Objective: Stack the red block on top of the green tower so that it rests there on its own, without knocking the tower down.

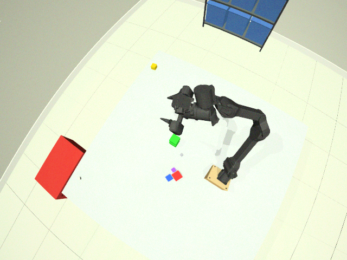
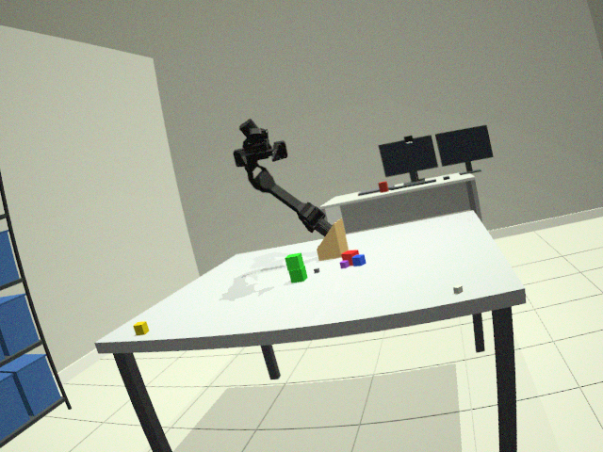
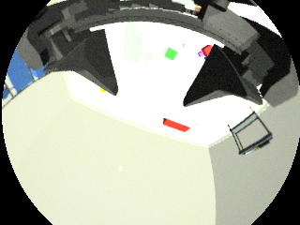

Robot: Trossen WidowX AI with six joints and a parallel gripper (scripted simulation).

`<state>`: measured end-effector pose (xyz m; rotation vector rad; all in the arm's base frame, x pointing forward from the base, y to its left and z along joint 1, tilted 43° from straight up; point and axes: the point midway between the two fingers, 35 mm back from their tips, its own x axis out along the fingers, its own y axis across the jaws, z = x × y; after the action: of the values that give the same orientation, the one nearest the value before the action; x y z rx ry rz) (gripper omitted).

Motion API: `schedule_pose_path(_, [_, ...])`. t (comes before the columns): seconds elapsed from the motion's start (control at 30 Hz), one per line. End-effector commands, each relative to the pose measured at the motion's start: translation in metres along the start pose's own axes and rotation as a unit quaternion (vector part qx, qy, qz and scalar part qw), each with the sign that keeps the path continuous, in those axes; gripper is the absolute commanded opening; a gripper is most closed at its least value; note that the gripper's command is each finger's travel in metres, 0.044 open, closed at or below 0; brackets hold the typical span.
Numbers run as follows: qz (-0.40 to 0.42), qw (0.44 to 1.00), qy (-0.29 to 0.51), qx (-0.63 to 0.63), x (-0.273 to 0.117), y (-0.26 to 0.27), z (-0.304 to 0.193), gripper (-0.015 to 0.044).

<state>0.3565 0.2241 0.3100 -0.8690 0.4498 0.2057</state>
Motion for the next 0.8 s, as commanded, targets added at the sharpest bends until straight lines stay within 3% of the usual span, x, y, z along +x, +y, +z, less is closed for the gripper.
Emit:
schedule_pose_path(0.0, [0.040, 0.997, 0.051, 0.041, 0.022, 0.045, -0.020, 0.0440])
schedule_pose_path(0.4, [0.073, 0.953, 0.242, 0.167, 0.060, 0.157, -0.106, 0.0440])
schedule_pose_path(0.77, [-0.009, 0.873, 0.415, 0.256, 0.057, 0.226, -0.203, 0.0440])
